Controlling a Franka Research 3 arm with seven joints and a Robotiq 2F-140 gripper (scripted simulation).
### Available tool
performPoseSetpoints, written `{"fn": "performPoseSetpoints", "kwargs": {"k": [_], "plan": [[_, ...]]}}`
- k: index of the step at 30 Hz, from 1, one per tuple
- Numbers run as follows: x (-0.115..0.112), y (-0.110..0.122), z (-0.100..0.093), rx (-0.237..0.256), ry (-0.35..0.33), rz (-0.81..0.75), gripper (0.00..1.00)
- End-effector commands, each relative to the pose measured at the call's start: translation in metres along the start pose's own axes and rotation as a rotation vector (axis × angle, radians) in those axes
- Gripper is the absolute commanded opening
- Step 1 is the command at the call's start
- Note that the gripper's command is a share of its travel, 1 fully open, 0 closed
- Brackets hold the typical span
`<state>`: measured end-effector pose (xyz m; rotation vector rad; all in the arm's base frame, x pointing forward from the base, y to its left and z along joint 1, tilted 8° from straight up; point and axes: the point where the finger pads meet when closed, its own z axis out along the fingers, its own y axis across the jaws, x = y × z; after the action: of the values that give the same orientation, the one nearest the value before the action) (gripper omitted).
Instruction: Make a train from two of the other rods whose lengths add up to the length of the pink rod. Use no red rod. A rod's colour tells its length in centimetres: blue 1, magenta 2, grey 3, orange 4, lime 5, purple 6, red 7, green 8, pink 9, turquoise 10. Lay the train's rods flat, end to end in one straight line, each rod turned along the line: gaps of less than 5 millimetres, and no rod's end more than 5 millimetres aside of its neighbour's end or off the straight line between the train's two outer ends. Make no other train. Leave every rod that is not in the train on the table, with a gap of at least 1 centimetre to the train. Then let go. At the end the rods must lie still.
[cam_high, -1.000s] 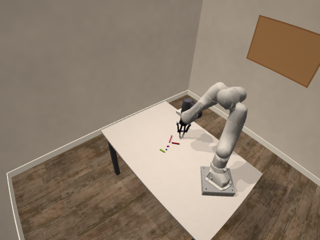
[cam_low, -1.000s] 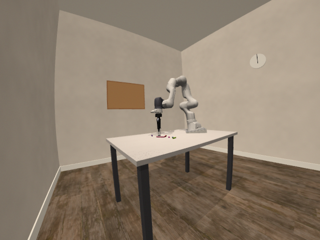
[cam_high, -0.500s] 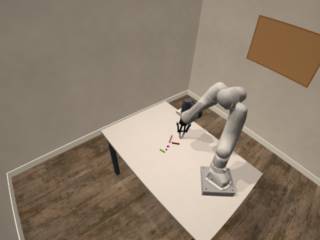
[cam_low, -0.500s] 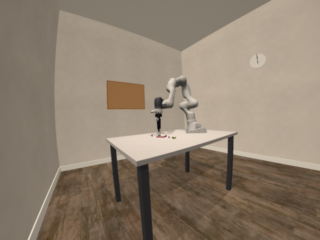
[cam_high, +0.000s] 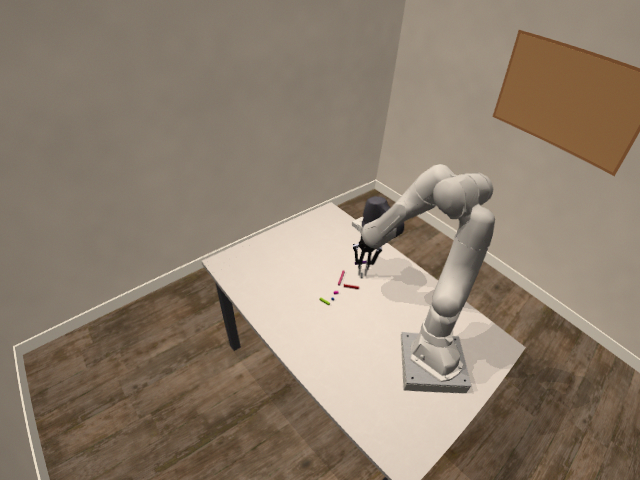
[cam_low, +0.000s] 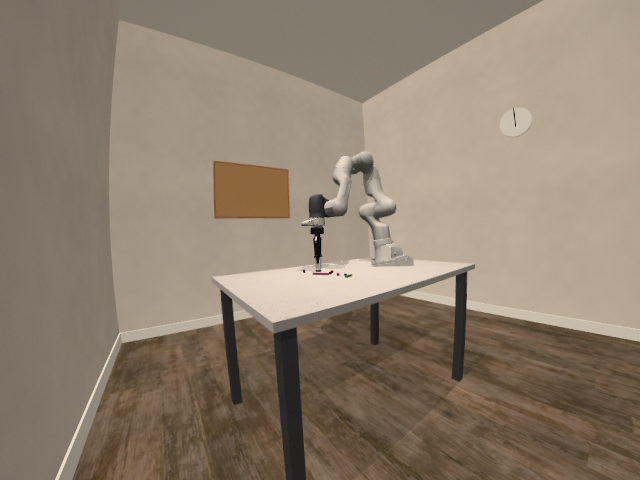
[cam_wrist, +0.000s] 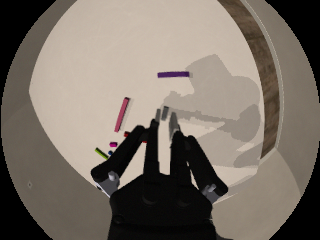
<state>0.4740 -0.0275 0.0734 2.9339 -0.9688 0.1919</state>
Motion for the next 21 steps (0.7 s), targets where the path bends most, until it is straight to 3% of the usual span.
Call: {"fn": "performPoseSetpoints", "kwargs": {"k": [1,21], "plan": [[0.001,0.0,0.001,0.001,0.001,-0.005,0.15],[0.001,0.0,0.016,0.001,0.001,-0.005,0.15]]}}
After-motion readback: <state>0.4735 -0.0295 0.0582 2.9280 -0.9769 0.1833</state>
